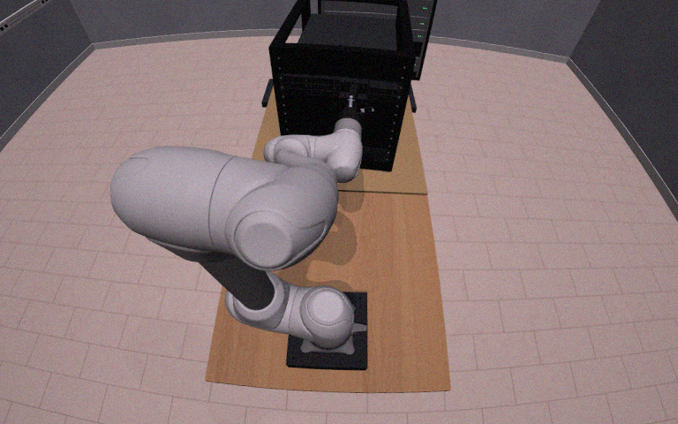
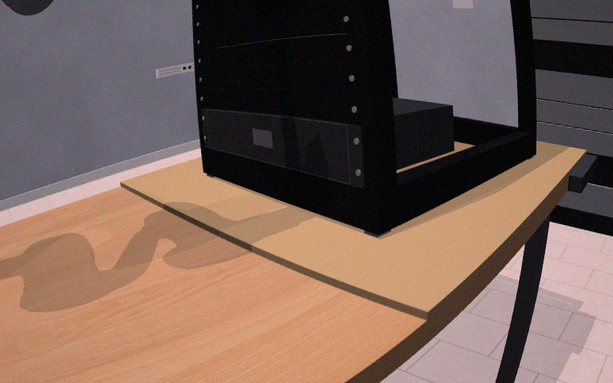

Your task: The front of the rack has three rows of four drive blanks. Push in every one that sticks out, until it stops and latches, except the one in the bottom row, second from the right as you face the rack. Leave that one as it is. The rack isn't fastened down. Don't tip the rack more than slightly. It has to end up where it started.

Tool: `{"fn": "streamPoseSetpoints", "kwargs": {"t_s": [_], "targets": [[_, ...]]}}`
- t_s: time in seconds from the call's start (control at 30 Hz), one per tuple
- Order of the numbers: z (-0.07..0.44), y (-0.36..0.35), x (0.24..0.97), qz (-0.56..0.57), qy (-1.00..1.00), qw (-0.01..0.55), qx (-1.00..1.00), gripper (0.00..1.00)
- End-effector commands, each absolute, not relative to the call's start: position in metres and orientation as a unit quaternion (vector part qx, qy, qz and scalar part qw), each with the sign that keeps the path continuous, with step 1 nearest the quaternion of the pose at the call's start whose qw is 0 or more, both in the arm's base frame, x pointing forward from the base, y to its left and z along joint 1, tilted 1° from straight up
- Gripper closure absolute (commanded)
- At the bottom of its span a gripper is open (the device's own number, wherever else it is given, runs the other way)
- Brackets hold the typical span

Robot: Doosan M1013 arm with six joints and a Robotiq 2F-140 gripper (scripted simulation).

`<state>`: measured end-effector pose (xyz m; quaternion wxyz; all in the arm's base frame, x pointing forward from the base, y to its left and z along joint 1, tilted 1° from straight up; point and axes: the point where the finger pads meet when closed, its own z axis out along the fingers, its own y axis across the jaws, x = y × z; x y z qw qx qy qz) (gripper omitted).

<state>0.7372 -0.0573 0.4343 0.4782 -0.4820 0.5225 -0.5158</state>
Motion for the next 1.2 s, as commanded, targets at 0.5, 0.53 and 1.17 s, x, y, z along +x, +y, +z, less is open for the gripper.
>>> {"fn": "streamPoseSetpoints", "kwargs": {"t_s": [0.5, 0.53, 1.17], "targets": [[0.4353, -0.0577, 0.7410, -0.516, 0.522, 0.479, -0.482, 0.90], [0.4353, -0.0577, 0.7410, -0.516, 0.522, 0.479, -0.482, 0.90], [0.4353, -0.0579, 0.7440, -0.516, 0.522, 0.479, -0.482, 0.90]]}}
